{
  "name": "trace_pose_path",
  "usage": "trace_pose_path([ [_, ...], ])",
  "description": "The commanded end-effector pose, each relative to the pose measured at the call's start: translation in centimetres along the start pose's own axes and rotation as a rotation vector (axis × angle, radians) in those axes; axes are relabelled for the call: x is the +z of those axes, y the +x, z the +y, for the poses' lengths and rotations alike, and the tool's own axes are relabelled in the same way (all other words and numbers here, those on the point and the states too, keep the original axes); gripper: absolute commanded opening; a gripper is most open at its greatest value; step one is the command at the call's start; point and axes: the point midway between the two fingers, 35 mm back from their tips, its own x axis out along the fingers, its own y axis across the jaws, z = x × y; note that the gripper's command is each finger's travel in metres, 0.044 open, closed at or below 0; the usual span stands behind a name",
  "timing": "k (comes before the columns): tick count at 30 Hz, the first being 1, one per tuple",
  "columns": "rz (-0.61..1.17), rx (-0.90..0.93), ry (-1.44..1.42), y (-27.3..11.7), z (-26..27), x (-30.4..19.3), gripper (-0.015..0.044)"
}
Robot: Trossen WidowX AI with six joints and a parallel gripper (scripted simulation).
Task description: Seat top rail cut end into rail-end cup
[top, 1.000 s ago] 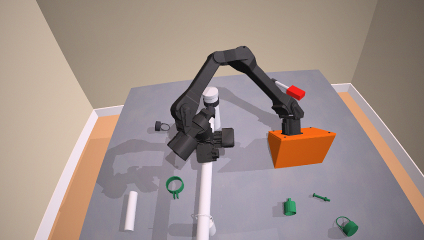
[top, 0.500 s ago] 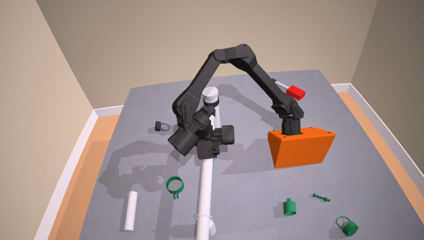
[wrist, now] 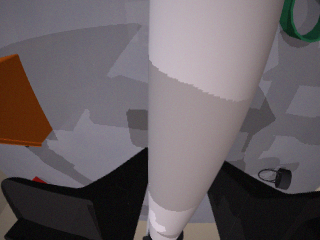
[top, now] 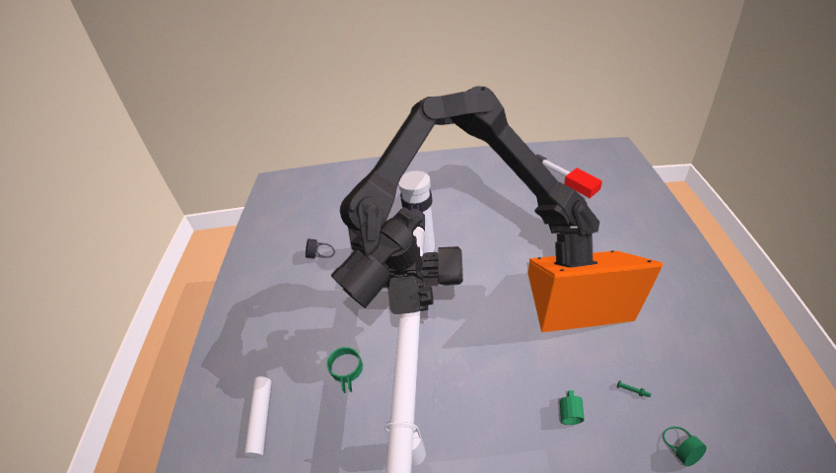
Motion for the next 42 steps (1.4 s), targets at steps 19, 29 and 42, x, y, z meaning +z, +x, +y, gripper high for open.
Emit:
trace_pose_path([
  [19, 0.011, -0.01, -0.003, -0.16, -0.21, -0.76, 0.0],
  [29, 0.0, 0.0, 0.0, 0.0, 0.0, 0.0, 0.0],
  [42, 0.005, -0.001, -0.003, -0.09, -0.08, -0.18, 0.0],
])
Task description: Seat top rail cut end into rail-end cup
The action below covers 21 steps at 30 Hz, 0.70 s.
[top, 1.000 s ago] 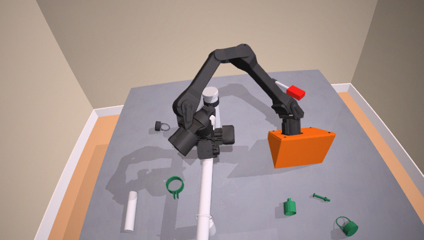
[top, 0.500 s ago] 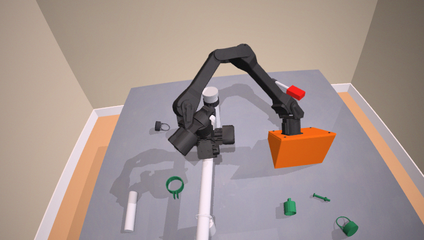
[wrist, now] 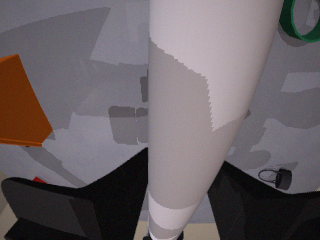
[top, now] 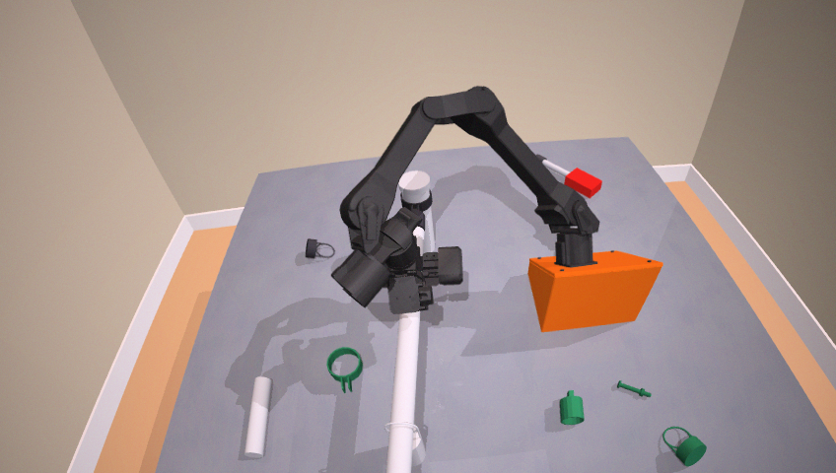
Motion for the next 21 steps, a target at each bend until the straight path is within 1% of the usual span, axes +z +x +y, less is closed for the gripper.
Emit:
trace_pose_path([
  [1, 0.007, -0.003, -0.003, -0.11, -0.08, -0.22, 0.0],
  [21, 0.012, -0.004, -0.005, -0.19, -0.21, -0.66, 0.0],
])
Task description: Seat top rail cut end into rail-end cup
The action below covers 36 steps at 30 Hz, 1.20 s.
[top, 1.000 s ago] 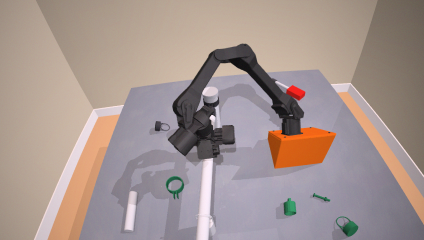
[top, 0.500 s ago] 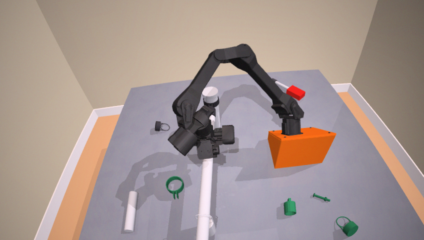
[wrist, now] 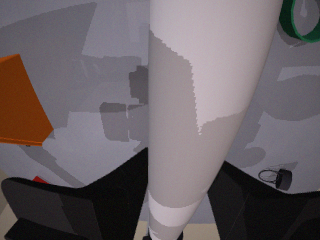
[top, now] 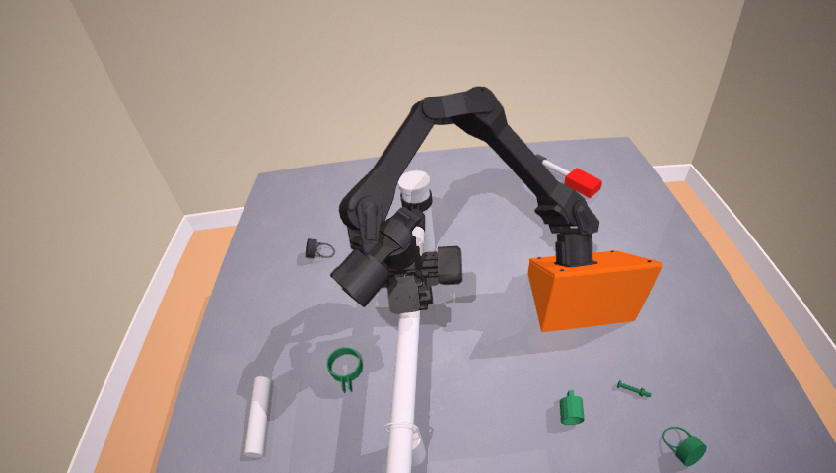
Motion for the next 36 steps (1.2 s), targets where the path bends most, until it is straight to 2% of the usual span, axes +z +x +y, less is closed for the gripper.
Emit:
trace_pose_path([
  [1, 0.014, -0.007, -0.005, -0.1, -0.2, -0.6, 0.0],
  [36, -0.001, 0.003, -0.001, 0.0, -0.1, -0.7, 0.0],
])
